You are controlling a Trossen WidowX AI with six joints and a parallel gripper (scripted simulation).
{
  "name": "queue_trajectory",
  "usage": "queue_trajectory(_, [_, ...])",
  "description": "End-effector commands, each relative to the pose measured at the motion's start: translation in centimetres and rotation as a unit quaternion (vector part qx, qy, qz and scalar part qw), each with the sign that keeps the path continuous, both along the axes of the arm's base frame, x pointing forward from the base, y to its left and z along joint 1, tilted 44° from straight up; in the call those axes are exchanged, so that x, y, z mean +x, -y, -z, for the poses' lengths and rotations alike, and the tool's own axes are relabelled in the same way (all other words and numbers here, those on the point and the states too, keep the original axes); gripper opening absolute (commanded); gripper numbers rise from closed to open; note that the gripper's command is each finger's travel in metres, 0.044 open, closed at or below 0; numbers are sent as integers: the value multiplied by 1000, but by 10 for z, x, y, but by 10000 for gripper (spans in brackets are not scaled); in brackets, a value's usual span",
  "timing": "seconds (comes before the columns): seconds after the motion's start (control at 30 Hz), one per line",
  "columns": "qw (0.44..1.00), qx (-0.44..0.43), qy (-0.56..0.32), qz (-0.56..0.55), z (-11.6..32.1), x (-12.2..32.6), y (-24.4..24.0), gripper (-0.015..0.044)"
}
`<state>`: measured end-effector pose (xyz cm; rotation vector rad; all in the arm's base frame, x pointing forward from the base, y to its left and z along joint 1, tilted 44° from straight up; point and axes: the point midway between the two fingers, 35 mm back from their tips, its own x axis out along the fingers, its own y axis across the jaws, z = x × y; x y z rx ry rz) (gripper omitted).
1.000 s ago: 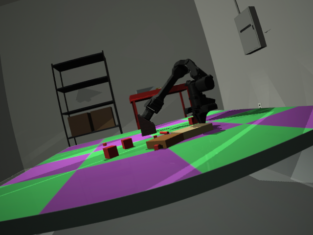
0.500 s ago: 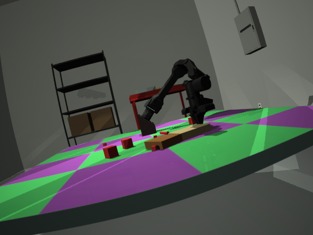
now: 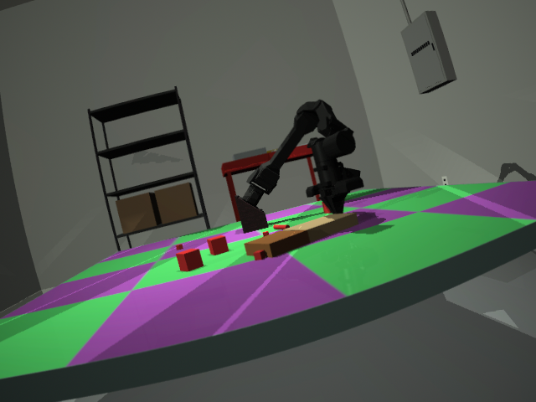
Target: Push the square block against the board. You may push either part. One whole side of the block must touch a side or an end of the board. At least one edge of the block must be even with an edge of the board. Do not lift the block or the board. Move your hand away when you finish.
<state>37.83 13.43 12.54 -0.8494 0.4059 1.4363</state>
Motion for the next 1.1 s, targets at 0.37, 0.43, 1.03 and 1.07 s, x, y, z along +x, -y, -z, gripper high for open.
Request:
queue_trajectory(0.37, [1000, -6, -6, 3, 16, 7, 15, 0])
queue_trajectory(0.43, [1000, -6, -6, 3, 18, 8, 16, 0])
queue_trajectory(1.03, [1000, -7, -6, 3, 30, 17, 31, 0])
queue_trajectory(1.07, [1000, -7, -6, 3, 31, 17, 31, 0])
